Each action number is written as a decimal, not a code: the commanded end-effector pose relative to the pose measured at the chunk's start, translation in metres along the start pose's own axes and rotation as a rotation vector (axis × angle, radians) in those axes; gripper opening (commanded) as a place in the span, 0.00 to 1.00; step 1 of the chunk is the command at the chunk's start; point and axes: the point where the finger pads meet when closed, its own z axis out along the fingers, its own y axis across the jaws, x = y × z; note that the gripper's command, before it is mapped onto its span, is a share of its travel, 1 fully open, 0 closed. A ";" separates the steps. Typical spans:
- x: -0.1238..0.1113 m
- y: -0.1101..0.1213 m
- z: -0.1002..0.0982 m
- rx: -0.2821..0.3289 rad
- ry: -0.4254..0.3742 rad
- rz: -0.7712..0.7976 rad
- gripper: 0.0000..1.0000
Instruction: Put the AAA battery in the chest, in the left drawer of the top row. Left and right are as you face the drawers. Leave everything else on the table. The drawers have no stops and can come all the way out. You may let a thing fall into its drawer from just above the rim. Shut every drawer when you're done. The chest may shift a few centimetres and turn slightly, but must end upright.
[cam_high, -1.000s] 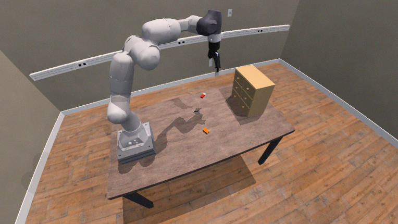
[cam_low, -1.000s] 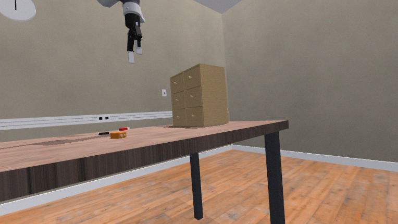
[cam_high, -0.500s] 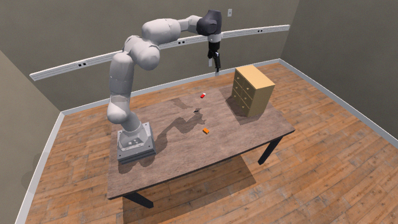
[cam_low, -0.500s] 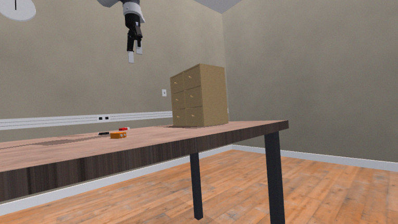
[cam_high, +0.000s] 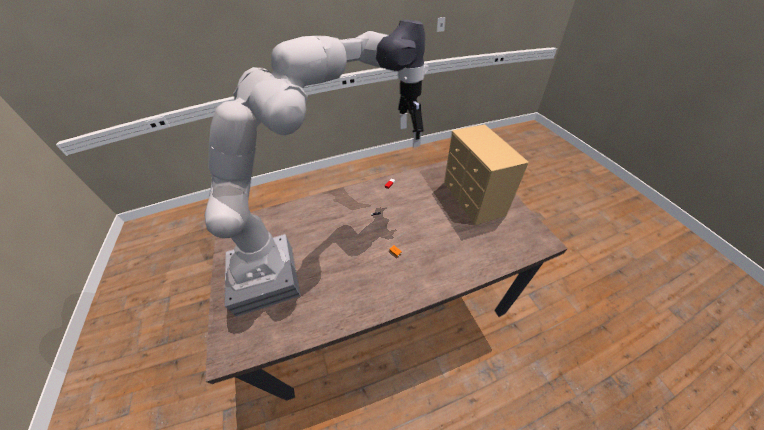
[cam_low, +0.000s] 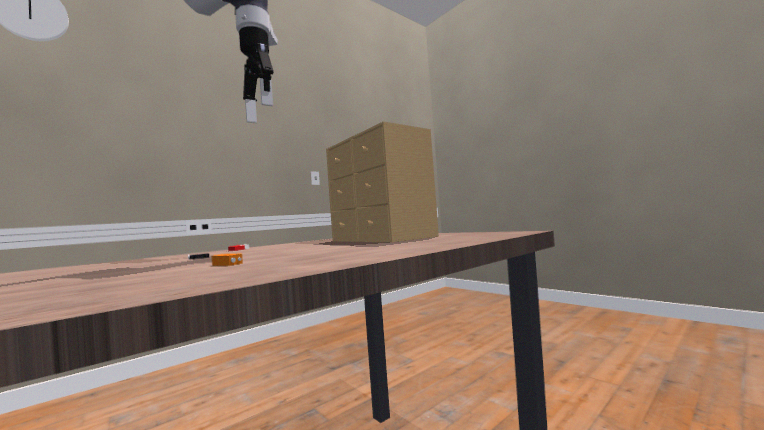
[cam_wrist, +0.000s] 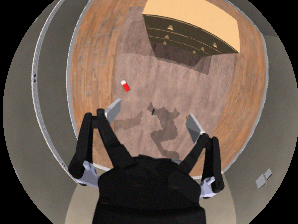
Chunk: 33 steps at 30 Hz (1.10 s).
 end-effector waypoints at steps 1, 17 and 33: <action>0.004 0.000 -0.001 0.002 0.025 -0.007 1.00; 0.017 0.000 0.012 0.002 0.179 -0.006 1.00; 0.048 0.000 0.043 0.003 0.556 -0.005 1.00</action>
